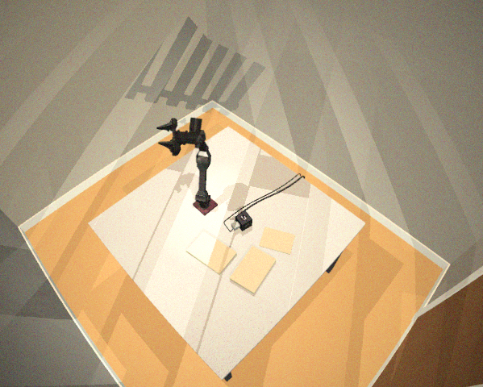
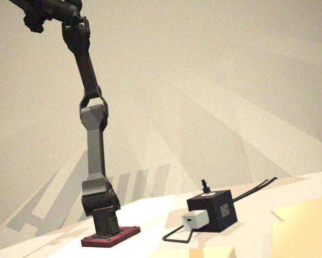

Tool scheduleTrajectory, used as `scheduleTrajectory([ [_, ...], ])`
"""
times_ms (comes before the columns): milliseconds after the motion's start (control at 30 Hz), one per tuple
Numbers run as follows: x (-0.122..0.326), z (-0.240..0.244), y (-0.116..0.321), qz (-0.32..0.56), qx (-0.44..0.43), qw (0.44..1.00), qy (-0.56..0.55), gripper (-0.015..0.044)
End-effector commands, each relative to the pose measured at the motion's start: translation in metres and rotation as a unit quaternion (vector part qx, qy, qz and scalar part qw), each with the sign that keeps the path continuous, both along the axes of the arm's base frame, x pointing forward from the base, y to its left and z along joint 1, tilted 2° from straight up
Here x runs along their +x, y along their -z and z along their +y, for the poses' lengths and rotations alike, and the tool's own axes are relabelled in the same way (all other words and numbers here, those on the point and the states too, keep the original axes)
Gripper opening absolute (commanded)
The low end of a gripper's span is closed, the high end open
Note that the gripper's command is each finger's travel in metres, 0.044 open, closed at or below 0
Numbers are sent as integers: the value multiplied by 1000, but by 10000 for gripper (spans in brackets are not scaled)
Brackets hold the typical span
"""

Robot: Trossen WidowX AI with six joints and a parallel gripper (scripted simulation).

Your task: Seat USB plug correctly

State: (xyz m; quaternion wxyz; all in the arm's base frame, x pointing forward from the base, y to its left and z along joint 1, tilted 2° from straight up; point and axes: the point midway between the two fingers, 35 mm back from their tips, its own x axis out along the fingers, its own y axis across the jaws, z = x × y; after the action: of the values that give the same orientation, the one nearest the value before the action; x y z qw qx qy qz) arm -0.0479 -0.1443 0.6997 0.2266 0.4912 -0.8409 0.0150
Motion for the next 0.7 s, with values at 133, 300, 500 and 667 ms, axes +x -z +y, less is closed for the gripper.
scheduleTrajectory([
  [133,69,-50,27,236,116,964,-33,440],
  [300,143,-78,69,443,174,875,-86,440],
  [500,254,-78,145,746,150,635,-138,440],
  [667,325,-47,207,891,48,422,-159,440],
])
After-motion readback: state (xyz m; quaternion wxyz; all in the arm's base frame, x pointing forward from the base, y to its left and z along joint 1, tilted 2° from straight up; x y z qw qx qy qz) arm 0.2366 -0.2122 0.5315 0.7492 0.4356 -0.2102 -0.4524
